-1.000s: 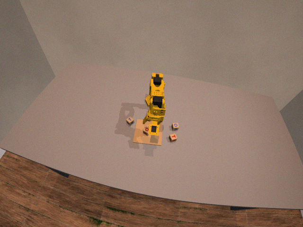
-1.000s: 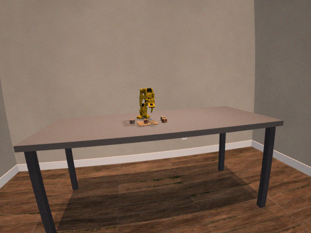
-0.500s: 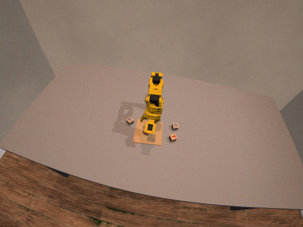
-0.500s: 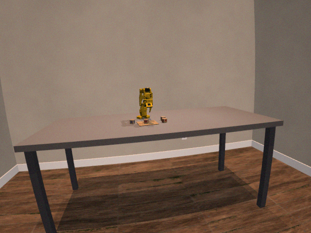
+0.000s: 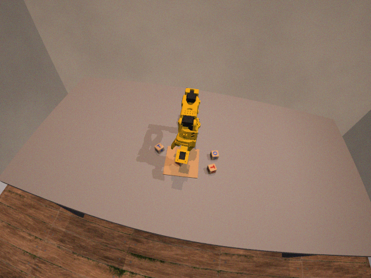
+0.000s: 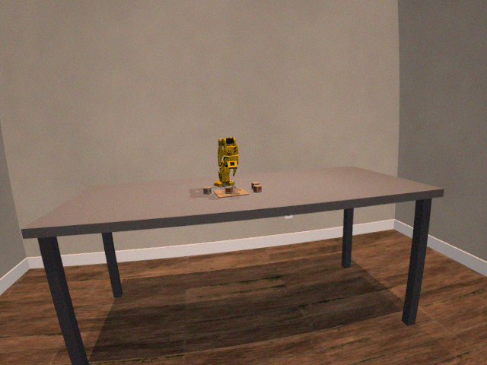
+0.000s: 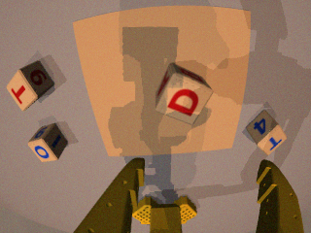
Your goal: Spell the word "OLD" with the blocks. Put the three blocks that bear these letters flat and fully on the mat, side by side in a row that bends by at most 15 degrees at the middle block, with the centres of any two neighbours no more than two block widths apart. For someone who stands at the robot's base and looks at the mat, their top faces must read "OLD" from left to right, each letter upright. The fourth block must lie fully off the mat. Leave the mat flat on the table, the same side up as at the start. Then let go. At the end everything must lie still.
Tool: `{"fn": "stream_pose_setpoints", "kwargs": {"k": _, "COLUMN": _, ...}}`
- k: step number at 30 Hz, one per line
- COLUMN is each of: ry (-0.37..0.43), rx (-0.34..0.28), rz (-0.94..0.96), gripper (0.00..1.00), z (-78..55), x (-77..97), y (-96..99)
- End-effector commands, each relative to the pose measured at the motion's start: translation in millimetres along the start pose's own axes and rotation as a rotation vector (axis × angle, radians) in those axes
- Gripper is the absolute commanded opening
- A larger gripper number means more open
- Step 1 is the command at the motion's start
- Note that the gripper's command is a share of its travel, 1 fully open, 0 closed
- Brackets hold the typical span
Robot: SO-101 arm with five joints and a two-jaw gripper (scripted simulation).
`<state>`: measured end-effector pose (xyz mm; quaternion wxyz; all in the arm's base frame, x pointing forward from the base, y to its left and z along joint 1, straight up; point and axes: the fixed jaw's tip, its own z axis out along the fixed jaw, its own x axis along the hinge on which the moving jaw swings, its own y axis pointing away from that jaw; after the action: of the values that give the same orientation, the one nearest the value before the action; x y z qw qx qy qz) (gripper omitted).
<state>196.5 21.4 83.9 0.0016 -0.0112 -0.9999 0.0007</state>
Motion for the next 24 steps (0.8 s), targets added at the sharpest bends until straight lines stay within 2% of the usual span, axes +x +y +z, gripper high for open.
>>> {"fn": "stream_pose_setpoints", "kwargs": {"k": 1, "ry": -0.068, "rx": -0.006, "rz": 0.056, "gripper": 0.35, "z": -10.7, "x": -5.1, "y": -10.0}}
{"fn": "stream_pose_setpoints", "kwargs": {"k": 8, "ry": -0.054, "rx": 0.000, "rz": 0.266, "gripper": 0.35, "z": -9.3, "x": 0.8, "y": -51.0}}
{"fn": "stream_pose_setpoints", "kwargs": {"k": 10, "ry": -0.054, "rx": 0.000, "rz": 0.266, "gripper": 0.35, "z": -9.3, "x": 0.8, "y": -51.0}}
{"fn": "stream_pose_setpoints", "kwargs": {"k": 17, "ry": -0.040, "rx": 0.003, "rz": 0.477, "gripper": 0.35, "z": -7.9, "x": 14.7, "y": -89.0}}
{"fn": "stream_pose_setpoints", "kwargs": {"k": 24, "ry": -0.036, "rx": 0.003, "rz": 0.544, "gripper": 0.35, "z": -7.4, "x": 20.8, "y": -100.2}}
